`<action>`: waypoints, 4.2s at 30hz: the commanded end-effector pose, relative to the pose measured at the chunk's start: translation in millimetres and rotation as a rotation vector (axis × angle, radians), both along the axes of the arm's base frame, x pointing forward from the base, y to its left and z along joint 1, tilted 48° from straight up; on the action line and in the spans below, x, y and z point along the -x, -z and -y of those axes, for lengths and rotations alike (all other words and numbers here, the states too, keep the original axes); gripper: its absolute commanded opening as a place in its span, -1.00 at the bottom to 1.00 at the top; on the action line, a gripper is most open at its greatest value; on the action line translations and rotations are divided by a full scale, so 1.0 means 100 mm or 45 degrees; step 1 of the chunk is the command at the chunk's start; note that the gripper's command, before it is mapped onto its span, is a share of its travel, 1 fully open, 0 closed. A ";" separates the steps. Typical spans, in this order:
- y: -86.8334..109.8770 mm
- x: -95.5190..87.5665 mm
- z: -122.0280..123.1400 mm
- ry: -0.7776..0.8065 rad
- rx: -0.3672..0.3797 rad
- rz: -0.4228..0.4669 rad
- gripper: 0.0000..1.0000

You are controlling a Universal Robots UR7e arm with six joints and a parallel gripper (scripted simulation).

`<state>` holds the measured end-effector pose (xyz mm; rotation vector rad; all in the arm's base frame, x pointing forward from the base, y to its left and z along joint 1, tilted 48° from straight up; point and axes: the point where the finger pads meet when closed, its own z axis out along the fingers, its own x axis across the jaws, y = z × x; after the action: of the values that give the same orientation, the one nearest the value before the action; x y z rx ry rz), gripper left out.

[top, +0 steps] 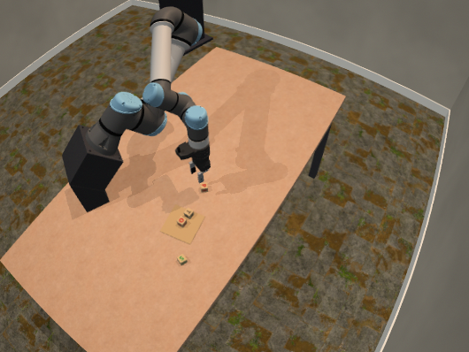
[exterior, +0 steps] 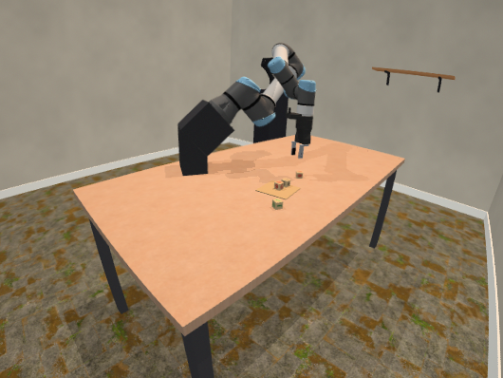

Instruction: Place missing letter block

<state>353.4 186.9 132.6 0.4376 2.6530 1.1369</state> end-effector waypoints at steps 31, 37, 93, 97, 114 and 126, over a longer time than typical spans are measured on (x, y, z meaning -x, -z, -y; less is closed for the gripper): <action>-0.05 -0.13 -0.19 -0.796 0.369 0.790 1.00; -0.06 -0.13 -0.22 -0.875 0.406 0.869 1.00; -0.07 -0.14 -0.24 -0.938 0.436 0.932 1.00; -0.06 -0.14 -0.24 -0.938 0.436 0.932 1.00; 0.02 -0.18 -0.32 -0.938 0.435 0.932 1.00; 0.12 -0.22 -0.42 -0.938 0.435 0.932 1.00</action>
<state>374.1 226.0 123.5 -0.9084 2.2542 0.7297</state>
